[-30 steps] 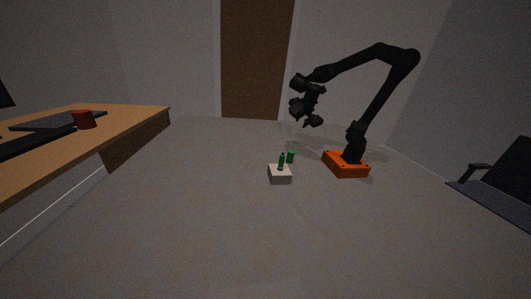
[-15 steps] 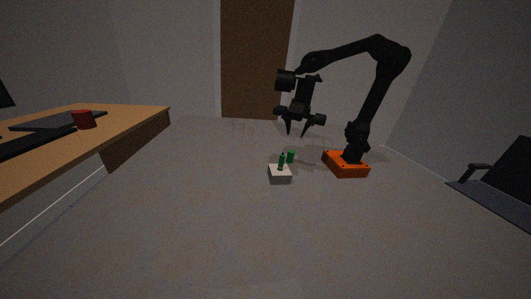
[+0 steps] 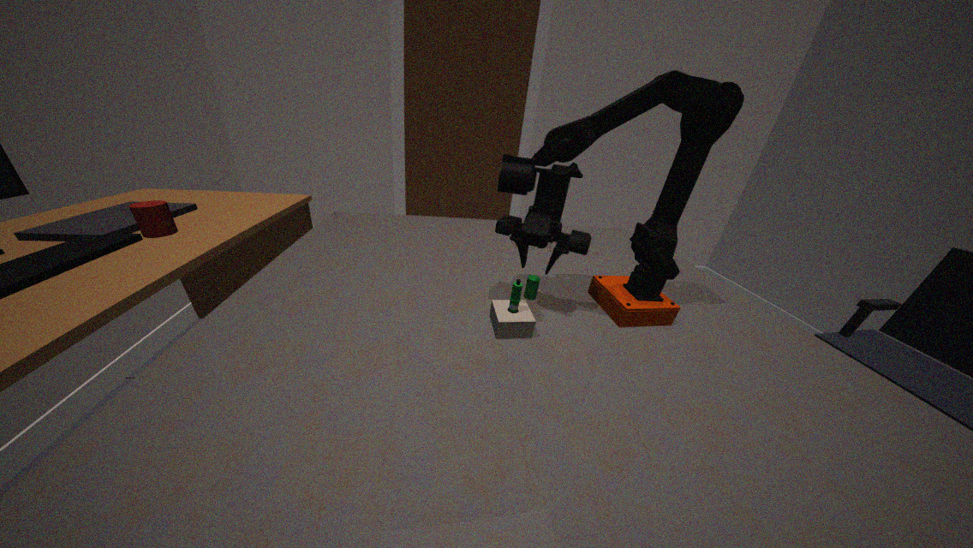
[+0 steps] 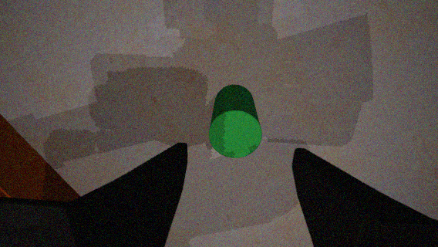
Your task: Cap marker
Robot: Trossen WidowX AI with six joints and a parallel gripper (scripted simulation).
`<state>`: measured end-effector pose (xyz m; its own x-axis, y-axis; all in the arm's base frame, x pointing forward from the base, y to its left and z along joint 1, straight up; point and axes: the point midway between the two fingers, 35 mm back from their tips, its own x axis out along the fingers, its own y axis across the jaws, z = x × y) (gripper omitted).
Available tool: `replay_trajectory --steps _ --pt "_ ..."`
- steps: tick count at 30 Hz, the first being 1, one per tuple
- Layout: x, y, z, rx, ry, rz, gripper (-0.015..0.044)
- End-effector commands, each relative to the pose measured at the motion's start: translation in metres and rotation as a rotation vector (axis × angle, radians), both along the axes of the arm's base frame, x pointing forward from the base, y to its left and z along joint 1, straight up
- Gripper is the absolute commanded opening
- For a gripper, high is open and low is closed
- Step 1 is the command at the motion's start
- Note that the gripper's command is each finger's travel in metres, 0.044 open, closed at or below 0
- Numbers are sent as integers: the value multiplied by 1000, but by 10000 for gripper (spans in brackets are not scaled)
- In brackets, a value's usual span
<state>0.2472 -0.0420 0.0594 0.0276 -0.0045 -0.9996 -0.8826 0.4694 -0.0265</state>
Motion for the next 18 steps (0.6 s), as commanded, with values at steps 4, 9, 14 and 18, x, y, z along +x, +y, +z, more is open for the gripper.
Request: replay_trajectory --steps 4,9,14,18 --pt "0 1 -11 6 2 -4 240" --pt "0 1 -19 6 2 -4 240" --pt "1 1 -27 6 2 -4 240" --pt "1 1 -33 6 2 -4 240"
